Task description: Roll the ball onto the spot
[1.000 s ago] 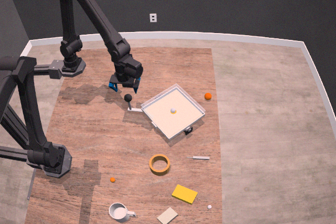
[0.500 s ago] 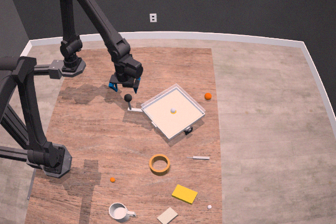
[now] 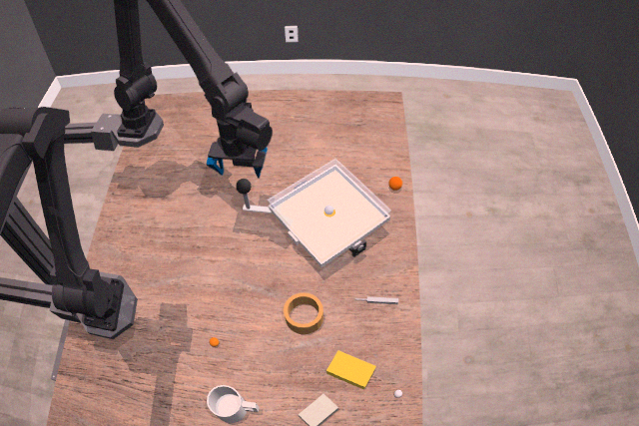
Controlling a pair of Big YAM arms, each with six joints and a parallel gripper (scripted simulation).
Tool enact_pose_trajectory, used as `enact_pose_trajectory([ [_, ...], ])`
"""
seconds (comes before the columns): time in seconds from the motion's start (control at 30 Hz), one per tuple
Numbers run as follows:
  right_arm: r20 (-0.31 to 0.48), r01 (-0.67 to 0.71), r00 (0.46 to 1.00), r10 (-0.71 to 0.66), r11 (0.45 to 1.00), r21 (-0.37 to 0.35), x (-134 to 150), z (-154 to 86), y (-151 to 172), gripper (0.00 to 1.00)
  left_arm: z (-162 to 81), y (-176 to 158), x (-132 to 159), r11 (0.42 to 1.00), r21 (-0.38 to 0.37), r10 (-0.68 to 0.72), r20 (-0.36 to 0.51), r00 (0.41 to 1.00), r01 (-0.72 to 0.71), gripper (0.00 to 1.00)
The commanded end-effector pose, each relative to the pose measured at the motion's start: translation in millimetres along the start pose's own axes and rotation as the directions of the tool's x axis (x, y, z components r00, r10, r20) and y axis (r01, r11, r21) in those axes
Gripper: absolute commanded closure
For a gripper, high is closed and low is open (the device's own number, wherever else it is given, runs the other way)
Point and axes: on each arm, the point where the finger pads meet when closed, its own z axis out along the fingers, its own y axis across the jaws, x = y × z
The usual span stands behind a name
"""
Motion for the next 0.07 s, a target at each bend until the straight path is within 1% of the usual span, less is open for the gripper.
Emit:
enact_pose_trajectory([
  [0.0,0.091,0.011,0.996,-0.011,1.0,0.006,-48.2,-3.8,-3.5,0.0,-6.9,-13.9,9.6,1.0,0.024,-0.004,-0.008,1.0,0.004,0.0],
  [0.03,0.091,0.011,0.996,-0.011,1.0,0.006,-48.2,-3.8,-3.5,0.0,-6.9,-13.9,9.6,1.0,0.024,-0.004,-0.008,1.0,0.004,0.0],
])
